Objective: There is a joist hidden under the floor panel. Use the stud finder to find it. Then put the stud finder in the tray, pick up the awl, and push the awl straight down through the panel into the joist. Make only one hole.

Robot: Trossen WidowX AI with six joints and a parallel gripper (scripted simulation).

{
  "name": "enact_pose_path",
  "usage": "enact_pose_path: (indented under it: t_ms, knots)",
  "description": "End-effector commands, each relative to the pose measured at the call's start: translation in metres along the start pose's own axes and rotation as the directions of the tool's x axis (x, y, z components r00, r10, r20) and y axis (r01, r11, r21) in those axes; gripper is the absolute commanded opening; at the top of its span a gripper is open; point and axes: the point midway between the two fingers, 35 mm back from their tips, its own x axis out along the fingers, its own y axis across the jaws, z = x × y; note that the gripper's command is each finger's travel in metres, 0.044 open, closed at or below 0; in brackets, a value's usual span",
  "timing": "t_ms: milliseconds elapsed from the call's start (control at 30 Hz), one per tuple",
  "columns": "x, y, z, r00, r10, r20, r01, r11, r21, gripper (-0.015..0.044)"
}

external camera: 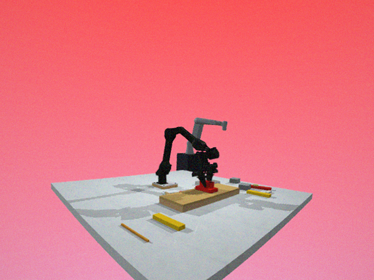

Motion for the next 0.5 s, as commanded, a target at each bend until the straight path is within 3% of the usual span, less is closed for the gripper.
enact_pose_path:
  t_ms: [0, 467]
  knots:
    - [0.000, 0.014, 0.000, 1.000, 0.003, -0.001, -0.003, 1.000, -0.003, 0.0000]
    - [0.000, 0.054, 0.000, 1.000, 0.007, -0.001, -0.007, 1.000, -0.002, 0.0000]
